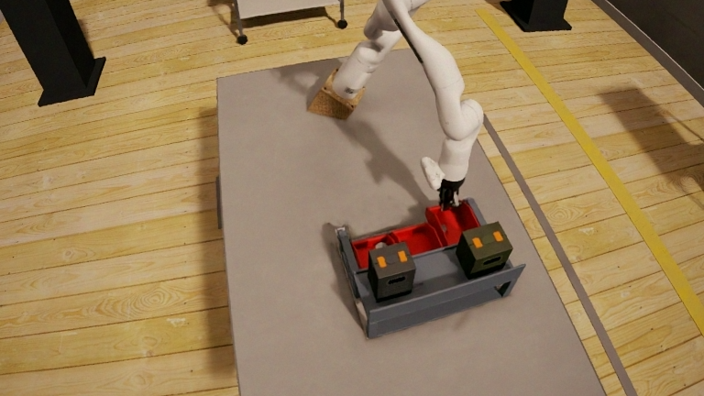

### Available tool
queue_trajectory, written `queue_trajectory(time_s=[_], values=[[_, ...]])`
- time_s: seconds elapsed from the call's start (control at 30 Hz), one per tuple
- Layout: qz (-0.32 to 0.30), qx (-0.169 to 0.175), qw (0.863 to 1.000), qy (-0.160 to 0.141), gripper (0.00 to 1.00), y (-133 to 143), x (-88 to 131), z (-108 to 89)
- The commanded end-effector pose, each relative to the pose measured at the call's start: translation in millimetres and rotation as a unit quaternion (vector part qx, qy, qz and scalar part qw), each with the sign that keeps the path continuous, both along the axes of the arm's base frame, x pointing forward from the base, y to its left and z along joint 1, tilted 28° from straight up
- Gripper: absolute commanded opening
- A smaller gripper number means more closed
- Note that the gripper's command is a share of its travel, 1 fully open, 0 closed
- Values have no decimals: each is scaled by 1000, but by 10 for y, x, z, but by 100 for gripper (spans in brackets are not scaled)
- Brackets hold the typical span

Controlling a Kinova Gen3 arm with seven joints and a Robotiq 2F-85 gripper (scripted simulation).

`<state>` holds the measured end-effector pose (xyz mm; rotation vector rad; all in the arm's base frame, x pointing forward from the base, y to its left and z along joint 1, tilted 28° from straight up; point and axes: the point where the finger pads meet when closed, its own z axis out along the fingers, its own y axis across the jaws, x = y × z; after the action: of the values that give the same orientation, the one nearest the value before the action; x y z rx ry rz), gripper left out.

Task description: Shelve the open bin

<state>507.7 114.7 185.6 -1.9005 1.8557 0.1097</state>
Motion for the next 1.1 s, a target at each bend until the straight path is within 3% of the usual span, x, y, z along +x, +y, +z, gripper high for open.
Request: queue_trajectory(time_s=[0.0,1.07], values=[[-1,0,1000,-2,10,-4,17,15],[-1,0,1000,-2,10,-11,188,71]])
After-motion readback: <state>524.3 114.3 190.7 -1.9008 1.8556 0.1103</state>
